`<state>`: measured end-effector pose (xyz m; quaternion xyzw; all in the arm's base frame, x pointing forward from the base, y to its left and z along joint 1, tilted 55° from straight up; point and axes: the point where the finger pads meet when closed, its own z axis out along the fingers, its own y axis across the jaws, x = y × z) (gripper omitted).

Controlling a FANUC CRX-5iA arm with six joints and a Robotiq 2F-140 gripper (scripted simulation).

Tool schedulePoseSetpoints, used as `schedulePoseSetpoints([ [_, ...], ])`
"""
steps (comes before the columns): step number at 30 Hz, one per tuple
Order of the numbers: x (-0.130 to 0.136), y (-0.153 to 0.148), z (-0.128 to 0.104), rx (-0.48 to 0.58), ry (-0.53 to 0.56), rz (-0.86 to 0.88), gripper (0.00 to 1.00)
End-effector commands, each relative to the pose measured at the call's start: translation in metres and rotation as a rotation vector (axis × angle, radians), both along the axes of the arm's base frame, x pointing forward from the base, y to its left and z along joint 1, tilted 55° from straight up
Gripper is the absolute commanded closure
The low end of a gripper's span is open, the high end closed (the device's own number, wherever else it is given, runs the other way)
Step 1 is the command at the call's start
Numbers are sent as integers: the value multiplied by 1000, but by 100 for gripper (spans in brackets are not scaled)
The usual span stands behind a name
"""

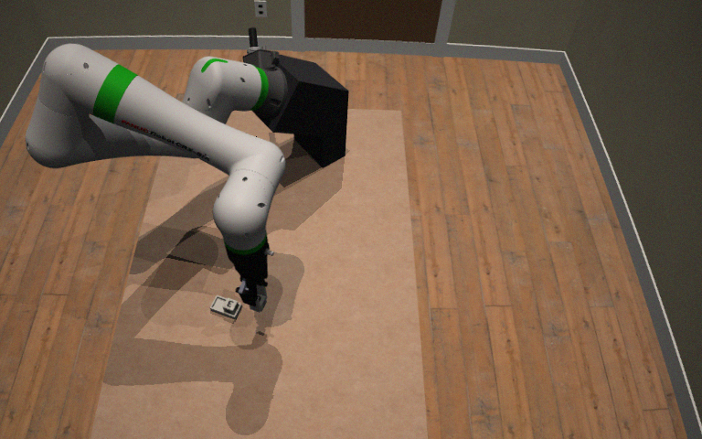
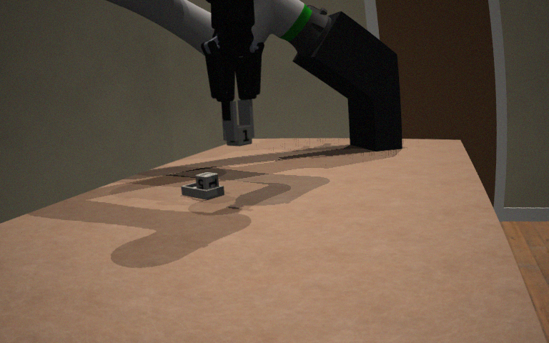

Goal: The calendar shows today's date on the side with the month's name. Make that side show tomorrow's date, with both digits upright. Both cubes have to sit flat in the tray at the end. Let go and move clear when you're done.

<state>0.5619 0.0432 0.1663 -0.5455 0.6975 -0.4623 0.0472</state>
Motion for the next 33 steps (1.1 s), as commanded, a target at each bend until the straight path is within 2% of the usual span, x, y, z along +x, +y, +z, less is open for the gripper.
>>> schedulePoseSetpoints([
  [1,0,0,0,0,0,0,75],
  [13,4,-4,-4,0,0,0,75],
  [33,47,-49,-47,0,0,0,75],
])
